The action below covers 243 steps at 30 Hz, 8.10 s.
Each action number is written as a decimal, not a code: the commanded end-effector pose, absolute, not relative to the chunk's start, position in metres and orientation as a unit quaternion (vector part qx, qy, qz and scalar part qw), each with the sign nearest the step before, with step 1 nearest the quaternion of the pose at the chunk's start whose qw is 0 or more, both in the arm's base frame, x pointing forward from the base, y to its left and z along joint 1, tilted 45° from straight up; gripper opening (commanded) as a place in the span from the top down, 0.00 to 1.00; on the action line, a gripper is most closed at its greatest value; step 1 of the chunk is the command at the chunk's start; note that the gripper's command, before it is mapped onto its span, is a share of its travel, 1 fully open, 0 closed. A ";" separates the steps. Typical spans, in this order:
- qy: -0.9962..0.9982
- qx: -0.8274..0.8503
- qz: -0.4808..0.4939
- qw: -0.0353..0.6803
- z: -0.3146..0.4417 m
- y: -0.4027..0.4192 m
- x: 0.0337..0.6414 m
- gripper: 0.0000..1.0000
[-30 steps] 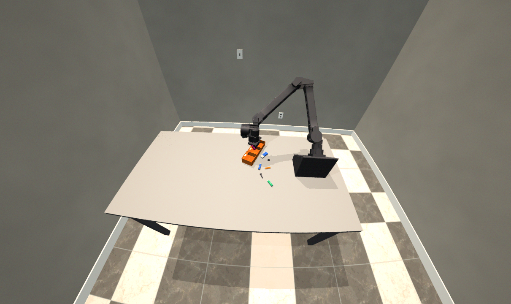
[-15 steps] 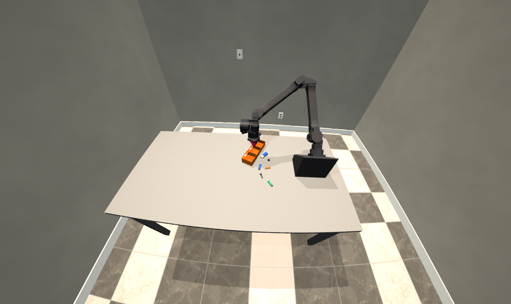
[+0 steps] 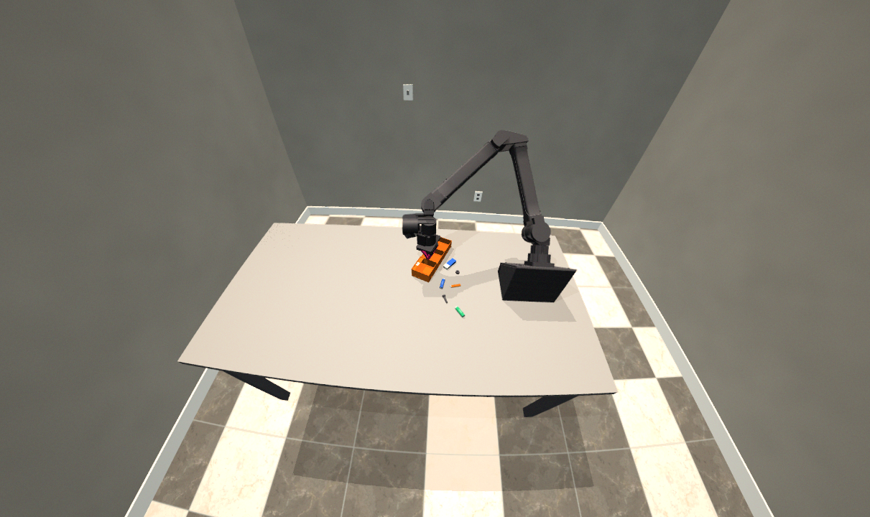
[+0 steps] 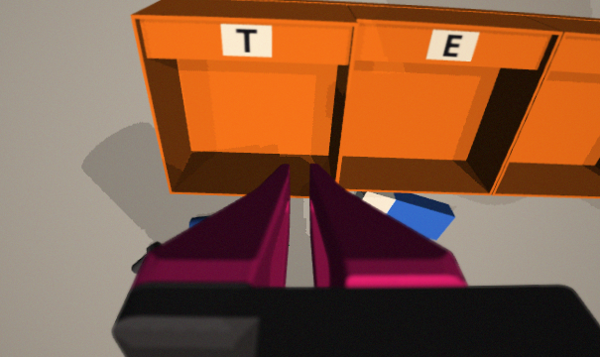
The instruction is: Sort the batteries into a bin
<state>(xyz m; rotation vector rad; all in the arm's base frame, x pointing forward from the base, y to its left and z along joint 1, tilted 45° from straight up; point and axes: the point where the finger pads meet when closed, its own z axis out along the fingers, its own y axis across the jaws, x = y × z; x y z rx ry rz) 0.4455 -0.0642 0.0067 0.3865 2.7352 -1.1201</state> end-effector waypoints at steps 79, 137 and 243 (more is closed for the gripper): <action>0.912 0.148 -0.370 0.103 -0.041 -0.087 0.471 0.92; 0.911 0.148 -0.365 0.119 -0.015 -0.063 0.479 0.92; 0.844 0.377 -0.330 0.191 -0.059 0.073 0.354 0.73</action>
